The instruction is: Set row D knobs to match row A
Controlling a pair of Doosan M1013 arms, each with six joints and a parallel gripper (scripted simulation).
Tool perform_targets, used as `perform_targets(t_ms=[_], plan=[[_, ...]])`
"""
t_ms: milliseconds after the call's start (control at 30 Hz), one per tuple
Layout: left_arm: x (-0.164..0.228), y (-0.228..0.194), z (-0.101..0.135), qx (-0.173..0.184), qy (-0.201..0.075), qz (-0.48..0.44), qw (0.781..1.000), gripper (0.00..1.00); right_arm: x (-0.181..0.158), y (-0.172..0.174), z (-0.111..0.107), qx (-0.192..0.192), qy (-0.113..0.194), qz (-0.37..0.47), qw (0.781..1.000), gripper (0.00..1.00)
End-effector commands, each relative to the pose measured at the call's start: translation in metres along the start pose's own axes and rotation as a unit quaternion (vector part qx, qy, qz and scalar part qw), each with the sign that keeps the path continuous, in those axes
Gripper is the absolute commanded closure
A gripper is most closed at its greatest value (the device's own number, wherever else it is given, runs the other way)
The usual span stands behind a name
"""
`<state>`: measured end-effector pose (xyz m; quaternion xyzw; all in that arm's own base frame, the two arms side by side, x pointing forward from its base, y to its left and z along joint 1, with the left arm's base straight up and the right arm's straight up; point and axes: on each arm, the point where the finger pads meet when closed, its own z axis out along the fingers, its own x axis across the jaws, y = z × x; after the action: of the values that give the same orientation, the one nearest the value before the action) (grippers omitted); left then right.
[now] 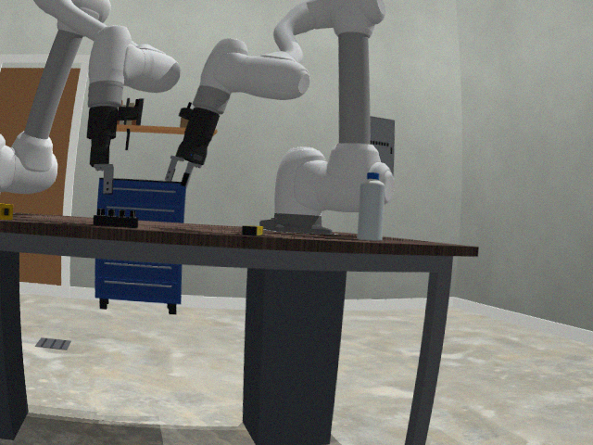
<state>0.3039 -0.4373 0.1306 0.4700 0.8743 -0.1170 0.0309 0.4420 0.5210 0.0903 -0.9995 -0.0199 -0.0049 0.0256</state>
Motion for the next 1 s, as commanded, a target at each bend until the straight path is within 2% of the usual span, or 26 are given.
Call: perform_targets(t_ms=[0,967], plan=[[-0.0005,0.0,-0.0005,0.0,-0.001,0.0,1.0,0.0,0.0011,-0.0073,0.0025,-0.017,-0.003,0.015,1.0,0.0],[-0.0005,0.0,-0.0005,0.0,-0.001,0.0,1.0,0.0,0.0016,-0.0115,0.0047,-0.025,-0.004,0.023,0.999,0.0]])
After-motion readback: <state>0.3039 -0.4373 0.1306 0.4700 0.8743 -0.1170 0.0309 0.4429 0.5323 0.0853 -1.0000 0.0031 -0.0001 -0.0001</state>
